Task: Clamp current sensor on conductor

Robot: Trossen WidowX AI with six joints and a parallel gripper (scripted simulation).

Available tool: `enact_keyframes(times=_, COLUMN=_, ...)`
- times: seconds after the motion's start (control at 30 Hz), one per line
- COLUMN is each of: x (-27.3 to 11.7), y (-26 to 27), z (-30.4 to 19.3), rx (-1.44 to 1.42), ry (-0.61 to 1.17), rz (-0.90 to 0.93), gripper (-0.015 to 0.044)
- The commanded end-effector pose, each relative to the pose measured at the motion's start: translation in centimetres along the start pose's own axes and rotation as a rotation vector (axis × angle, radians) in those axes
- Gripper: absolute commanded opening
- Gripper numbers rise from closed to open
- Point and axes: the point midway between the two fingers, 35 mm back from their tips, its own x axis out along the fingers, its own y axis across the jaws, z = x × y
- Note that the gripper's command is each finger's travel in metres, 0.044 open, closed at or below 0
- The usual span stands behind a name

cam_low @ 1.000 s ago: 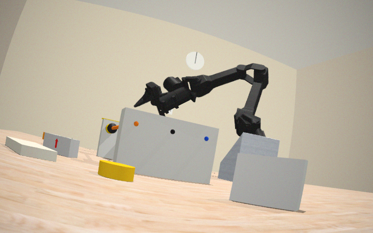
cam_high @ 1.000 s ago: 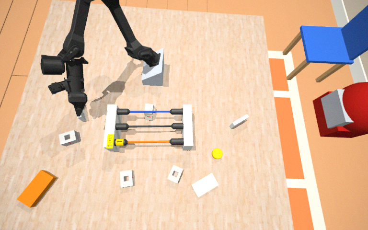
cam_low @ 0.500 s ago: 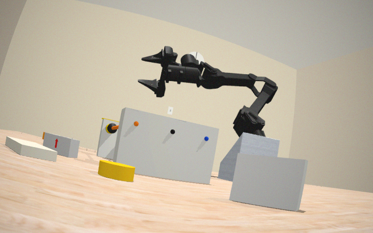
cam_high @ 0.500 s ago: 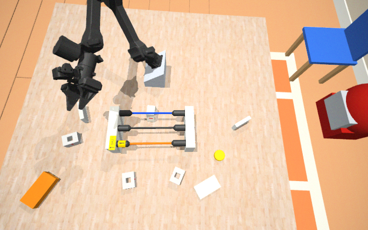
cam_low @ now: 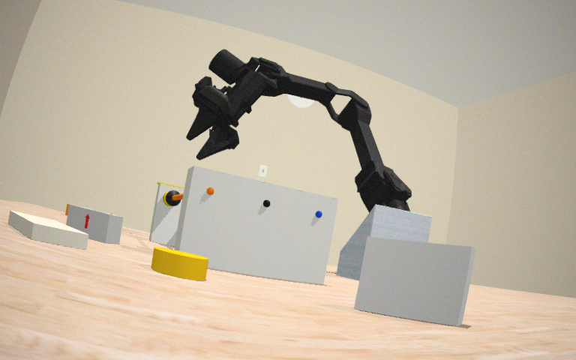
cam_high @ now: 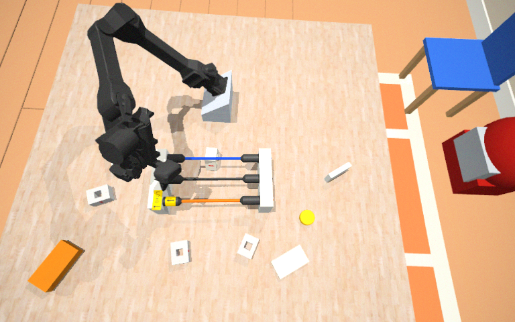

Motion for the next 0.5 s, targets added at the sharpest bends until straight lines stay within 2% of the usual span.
enact_keyframes(times=0.0, x=0.44, y=1.19, z=-0.58, rx=-0.146, ry=0.087, rz=-0.154, gripper=0.044)
enact_keyframes(times=0.47, x=0.46, y=1.25, z=-0.6, rx=-0.154, ry=0.09, rz=-0.161, gripper=0.044)
